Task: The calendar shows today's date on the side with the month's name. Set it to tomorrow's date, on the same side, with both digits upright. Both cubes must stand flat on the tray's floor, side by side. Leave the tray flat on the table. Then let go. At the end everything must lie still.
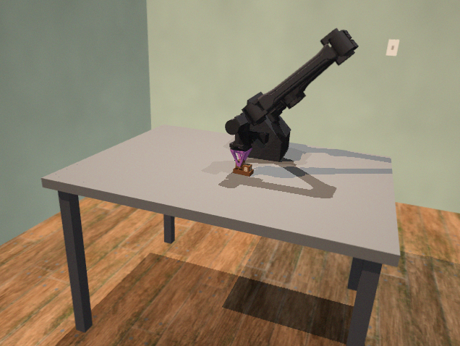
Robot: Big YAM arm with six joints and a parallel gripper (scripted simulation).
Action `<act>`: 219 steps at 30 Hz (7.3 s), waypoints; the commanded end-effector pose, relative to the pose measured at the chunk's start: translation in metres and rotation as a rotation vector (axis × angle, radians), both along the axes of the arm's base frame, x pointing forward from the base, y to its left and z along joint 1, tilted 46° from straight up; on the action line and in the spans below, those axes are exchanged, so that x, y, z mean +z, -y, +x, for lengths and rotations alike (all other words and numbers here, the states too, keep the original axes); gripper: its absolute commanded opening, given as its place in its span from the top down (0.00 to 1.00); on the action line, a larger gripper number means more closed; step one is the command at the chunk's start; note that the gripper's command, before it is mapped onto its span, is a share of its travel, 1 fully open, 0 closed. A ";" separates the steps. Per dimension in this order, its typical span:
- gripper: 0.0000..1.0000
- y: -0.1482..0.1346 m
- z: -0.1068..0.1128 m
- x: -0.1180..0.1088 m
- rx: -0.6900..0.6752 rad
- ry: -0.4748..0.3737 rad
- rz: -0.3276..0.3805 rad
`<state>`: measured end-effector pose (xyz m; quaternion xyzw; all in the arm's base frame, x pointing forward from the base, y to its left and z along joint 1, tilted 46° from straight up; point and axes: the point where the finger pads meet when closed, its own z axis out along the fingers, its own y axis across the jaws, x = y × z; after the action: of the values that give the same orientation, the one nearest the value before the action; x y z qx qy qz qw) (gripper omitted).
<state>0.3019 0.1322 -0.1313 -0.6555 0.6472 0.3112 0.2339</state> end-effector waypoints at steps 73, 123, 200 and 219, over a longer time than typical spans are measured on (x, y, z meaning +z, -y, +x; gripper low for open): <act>0.74 -0.002 0.011 0.001 0.007 0.009 0.005; 0.74 -0.011 0.015 -0.003 0.005 0.031 0.005; 0.74 -0.012 0.012 -0.007 0.006 0.021 0.005; 0.63 -0.012 0.012 -0.007 0.006 0.021 0.005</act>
<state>0.3009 0.1388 -0.1386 -0.6551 0.6474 0.3129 0.2323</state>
